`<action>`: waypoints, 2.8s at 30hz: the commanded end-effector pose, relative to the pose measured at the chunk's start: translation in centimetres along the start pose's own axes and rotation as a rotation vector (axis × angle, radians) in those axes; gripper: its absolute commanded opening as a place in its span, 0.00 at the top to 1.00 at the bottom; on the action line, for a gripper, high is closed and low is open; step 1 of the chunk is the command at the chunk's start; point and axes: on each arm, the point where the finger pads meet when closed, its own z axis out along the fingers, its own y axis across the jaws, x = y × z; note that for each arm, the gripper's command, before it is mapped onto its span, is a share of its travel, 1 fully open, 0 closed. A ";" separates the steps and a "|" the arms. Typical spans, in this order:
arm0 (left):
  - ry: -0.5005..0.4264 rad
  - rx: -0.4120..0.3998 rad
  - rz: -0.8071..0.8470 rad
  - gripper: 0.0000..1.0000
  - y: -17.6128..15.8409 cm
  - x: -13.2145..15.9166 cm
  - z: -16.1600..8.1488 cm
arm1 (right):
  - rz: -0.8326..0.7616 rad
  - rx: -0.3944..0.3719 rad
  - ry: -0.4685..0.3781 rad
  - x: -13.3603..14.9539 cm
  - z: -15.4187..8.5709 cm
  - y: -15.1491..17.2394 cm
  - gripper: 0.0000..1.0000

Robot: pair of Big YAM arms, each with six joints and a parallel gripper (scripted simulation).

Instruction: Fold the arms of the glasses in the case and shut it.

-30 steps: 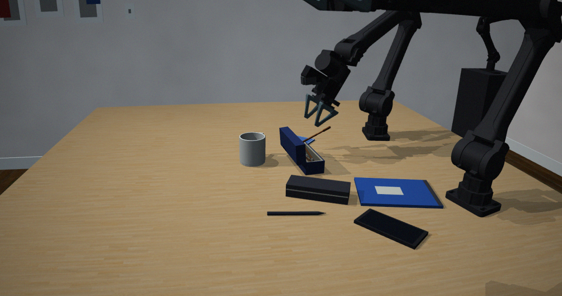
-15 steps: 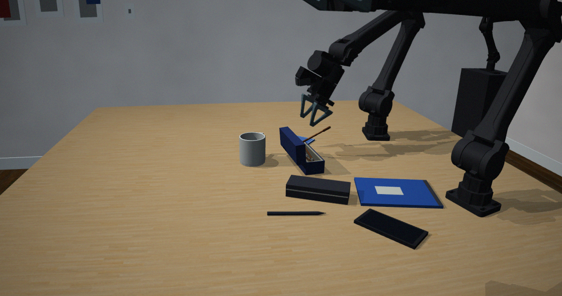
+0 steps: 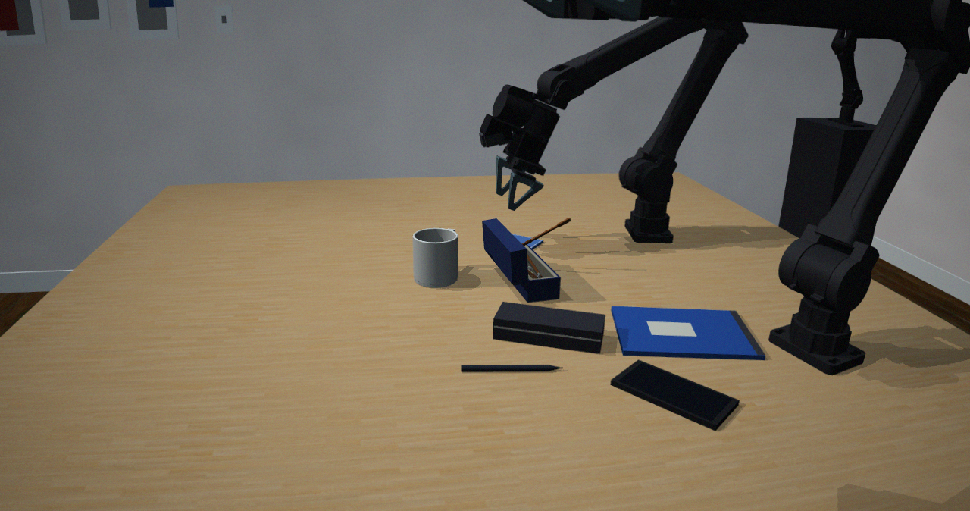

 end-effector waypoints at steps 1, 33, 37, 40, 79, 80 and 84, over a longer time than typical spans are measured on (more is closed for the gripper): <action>-0.050 0.005 -0.006 0.00 -0.4 -3.0 0.1 | -0.061 0.001 -0.019 -3.1 -0.9 -2.7 0.04; -0.050 0.005 -0.006 0.00 -0.4 -3.0 0.1 | -0.647 -0.308 0.053 -2.5 1.5 0.4 0.04; -0.050 0.005 -0.006 0.00 -0.4 -3.0 0.1 | -0.722 -0.356 0.046 -2.4 1.8 0.7 0.04; -0.050 0.005 -0.006 0.00 -0.4 -3.0 0.1 | -0.741 -0.368 0.043 -2.4 1.9 0.8 0.04; -0.050 0.005 -0.006 0.00 -0.4 -3.0 0.1 | -1.371 -0.795 -0.243 -2.5 3.1 6.1 0.04; -0.050 0.005 -0.006 0.00 -0.4 -3.0 0.1 | -1.387 -0.805 -0.257 -2.6 3.1 6.2 0.04; -0.050 0.005 -0.006 0.00 -0.4 -3.0 0.1 | -1.437 -0.841 -0.312 -2.7 3.1 6.6 0.04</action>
